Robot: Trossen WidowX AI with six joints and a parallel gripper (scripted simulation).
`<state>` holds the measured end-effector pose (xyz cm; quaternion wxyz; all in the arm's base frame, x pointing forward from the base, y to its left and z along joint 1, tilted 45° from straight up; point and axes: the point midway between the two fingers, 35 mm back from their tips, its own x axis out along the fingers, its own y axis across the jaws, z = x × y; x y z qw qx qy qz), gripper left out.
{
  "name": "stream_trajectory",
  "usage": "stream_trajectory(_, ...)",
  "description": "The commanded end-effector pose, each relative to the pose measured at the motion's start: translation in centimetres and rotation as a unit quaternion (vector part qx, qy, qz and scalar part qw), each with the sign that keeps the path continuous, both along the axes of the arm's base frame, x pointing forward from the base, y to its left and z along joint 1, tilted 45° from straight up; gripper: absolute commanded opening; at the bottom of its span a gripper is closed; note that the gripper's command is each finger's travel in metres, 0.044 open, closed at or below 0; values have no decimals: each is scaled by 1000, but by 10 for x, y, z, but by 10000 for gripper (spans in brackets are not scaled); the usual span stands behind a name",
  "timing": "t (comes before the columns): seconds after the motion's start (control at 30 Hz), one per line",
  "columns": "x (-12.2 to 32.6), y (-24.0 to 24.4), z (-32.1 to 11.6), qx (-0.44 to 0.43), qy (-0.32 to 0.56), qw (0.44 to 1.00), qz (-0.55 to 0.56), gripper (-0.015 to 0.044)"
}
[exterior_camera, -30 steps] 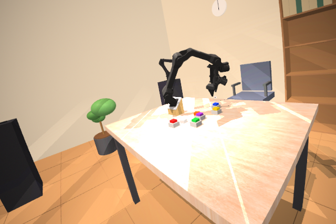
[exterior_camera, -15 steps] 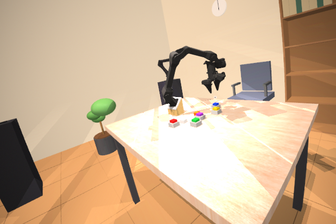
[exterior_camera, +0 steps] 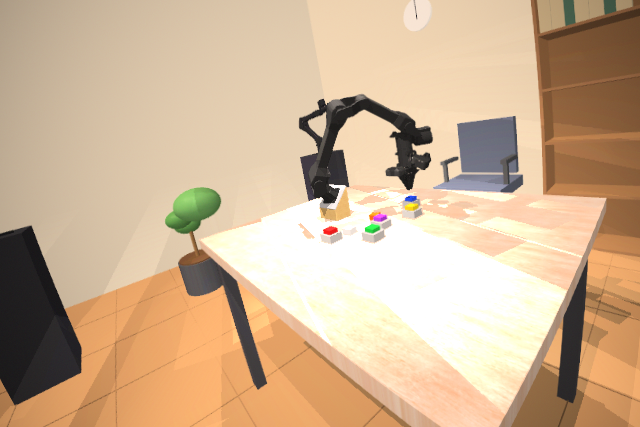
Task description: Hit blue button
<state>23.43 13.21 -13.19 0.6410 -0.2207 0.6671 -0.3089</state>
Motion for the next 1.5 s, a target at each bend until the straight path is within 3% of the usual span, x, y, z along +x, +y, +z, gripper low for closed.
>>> stream_trajectory(0.0, 0, -1, -1, -1, 0, 1000, 3, 20)
stream_trajectory(1.47, -2, -25, -24, -2, 0, 1000, 3, 20)
